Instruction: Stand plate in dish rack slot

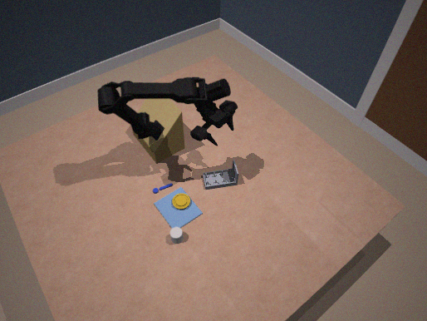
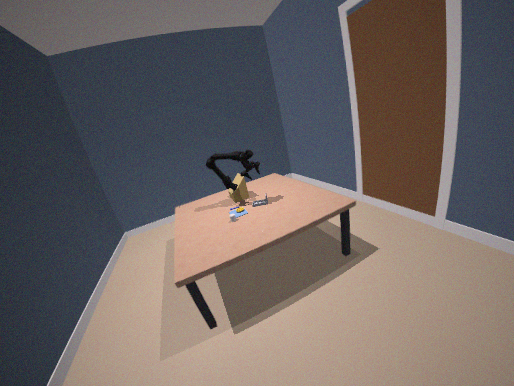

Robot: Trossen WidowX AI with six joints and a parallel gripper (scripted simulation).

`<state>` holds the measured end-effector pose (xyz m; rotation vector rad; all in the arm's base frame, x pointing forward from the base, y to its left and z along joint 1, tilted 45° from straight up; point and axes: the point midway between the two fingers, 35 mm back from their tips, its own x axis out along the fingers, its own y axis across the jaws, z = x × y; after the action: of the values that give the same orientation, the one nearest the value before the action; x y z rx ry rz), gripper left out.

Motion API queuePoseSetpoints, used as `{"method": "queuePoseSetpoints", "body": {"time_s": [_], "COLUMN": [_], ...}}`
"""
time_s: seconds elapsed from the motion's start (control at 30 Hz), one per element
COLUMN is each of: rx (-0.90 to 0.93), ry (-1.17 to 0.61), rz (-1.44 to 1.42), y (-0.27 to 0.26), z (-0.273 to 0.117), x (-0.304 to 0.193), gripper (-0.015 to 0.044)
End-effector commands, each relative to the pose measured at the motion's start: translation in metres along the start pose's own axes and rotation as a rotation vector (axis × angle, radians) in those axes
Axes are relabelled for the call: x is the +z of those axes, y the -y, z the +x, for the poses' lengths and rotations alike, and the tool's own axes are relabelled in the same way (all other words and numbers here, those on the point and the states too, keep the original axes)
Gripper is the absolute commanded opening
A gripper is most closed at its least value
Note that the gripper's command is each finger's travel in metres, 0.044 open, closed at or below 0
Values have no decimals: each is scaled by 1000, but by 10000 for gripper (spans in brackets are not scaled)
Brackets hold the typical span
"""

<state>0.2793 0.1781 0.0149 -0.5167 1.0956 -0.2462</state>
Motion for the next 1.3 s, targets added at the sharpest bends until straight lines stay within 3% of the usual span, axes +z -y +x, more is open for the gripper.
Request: {"method": "queuePoseSetpoints", "body": {"time_s": [0.0, 0.47, 0.63, 0.9, 1.27], "rx": [-78, -278, -279, -284, -284], "ry": [-90, -484, -489, -488, -488], "rz": [23, 99, 100, 100, 100], "y": [46, 214, 216, 244, 245], "z": [7, 8, 10, 102, 109], "x": [11, 0, -2, -54, -60], "gripper": [400, 400, 400, 400, 400]}}
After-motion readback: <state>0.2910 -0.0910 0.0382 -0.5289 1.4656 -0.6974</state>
